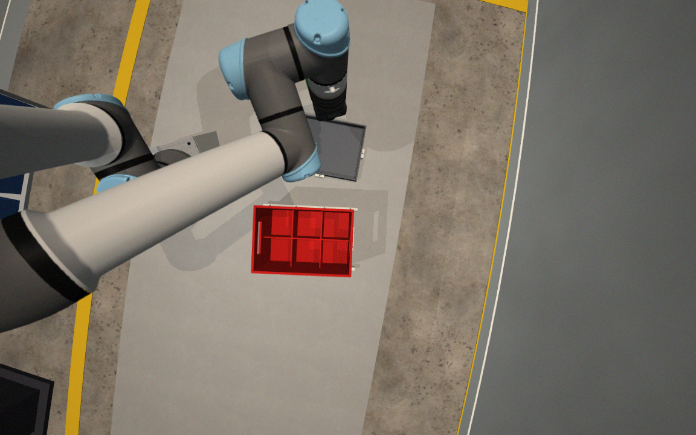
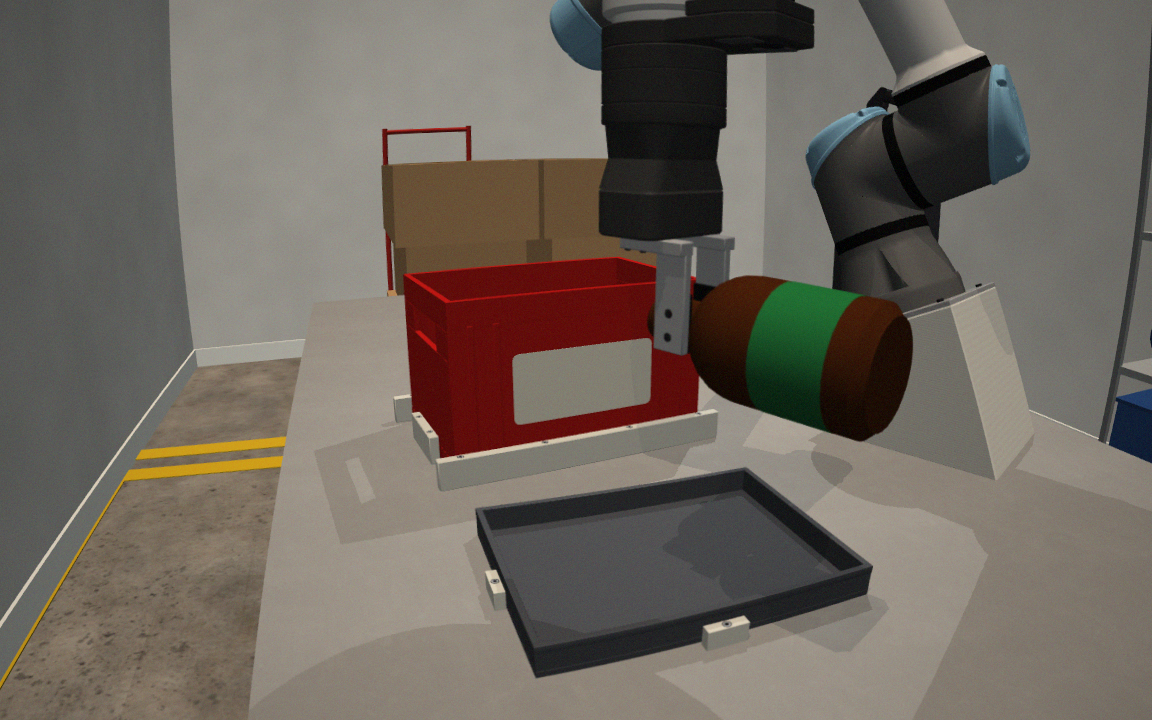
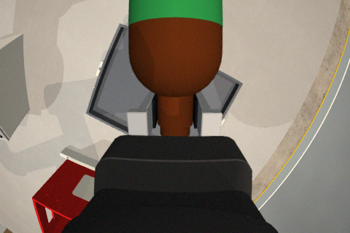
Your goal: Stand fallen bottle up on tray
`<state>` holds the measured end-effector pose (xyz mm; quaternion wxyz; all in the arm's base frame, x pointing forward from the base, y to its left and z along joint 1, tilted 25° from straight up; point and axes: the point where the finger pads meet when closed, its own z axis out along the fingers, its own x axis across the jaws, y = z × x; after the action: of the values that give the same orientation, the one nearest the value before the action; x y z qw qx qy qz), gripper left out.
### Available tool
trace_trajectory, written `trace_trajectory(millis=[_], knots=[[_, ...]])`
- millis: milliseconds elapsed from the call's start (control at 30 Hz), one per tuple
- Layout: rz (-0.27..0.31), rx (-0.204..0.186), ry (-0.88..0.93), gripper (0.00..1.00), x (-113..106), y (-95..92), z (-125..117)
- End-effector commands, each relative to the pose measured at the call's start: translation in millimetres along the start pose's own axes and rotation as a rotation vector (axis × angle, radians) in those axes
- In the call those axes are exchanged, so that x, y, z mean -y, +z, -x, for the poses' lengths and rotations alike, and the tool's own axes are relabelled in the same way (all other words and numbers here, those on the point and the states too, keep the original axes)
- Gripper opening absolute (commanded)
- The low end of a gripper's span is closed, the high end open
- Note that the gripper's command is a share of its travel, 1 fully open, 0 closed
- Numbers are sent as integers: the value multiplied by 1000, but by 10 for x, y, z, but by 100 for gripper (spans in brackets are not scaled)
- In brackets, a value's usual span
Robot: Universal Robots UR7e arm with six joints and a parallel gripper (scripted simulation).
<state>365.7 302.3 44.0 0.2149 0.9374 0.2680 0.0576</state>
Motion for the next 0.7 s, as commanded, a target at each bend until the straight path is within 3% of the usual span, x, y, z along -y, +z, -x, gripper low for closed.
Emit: trace_trajectory(millis=[0, 667], knots=[[21, 0, 1, 0, 1, -2, -1], [133, 0, 1, 0, 7, -5, -2]])
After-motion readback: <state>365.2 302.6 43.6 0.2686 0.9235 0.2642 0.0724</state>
